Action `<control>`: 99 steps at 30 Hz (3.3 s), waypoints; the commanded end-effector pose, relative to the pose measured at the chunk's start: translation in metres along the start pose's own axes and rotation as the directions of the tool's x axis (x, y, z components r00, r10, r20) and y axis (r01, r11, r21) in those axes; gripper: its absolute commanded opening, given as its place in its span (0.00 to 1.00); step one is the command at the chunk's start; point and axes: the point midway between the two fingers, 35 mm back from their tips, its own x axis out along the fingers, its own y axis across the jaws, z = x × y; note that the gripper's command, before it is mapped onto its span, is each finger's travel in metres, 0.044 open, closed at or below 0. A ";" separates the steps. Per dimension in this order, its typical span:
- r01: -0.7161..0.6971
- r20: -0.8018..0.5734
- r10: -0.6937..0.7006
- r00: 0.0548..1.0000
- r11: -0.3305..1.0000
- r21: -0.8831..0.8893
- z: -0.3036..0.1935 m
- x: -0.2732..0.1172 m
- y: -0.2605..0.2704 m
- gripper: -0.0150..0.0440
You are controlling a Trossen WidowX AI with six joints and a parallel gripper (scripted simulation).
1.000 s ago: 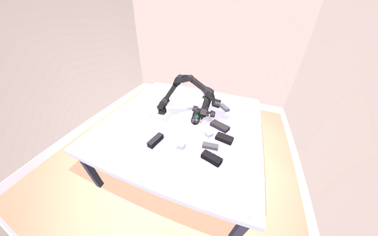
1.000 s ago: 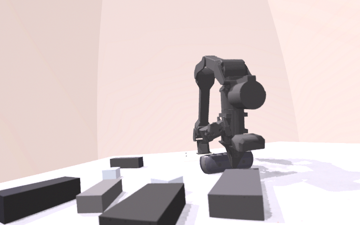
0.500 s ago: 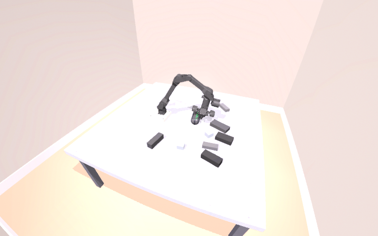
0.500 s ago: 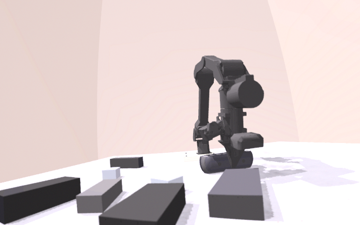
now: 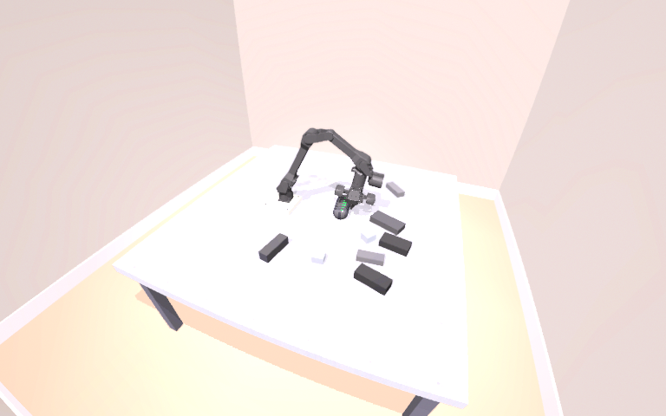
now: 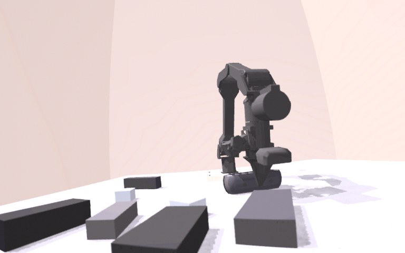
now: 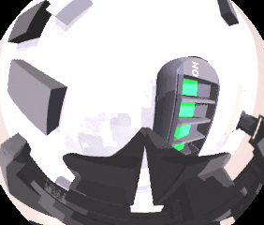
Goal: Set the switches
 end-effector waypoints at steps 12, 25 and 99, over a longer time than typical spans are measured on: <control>0.036 0.000 -0.036 0.999 0.999 -0.004 0.000 0.011 -0.025 0.25; 0.037 0.000 -0.037 0.999 0.999 -0.004 0.000 0.015 -0.042 0.25; -0.170 0.000 0.170 0.985 0.985 -0.011 0.002 -0.034 -0.044 0.25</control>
